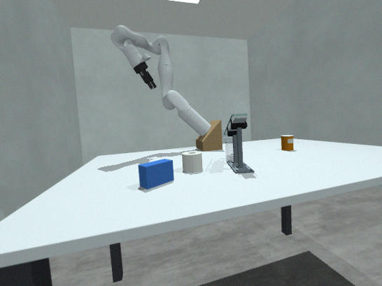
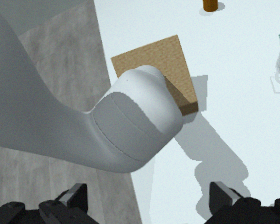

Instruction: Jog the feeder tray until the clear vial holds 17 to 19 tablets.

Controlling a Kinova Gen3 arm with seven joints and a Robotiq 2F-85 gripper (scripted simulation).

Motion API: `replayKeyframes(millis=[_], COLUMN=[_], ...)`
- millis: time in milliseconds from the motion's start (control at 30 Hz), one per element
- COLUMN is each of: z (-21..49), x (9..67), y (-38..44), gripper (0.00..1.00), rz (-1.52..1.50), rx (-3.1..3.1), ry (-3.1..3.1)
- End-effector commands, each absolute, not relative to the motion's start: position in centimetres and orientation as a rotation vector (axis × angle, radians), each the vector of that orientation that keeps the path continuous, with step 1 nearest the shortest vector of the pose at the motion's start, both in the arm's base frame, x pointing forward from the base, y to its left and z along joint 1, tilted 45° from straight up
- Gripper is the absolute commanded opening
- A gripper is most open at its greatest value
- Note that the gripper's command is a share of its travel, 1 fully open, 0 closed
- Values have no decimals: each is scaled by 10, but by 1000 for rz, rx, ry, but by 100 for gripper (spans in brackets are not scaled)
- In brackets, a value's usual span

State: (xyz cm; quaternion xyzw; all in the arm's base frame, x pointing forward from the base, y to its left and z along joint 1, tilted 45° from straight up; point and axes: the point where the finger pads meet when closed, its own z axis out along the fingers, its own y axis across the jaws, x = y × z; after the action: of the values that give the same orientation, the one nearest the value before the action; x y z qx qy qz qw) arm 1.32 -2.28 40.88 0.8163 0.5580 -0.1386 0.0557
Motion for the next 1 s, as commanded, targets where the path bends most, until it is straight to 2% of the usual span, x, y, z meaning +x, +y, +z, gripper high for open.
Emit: replayKeyframes(millis=[0,533,567,967], z=[409,409,409,419], x=[13,13,13,25], y=[-23,-23,-23,-23], gripper=[100,100,0,0], rz=[-421,-421,-421,-464], rx=[2477,2477,2477,2413], ry=[1693,1693,1693,1698])
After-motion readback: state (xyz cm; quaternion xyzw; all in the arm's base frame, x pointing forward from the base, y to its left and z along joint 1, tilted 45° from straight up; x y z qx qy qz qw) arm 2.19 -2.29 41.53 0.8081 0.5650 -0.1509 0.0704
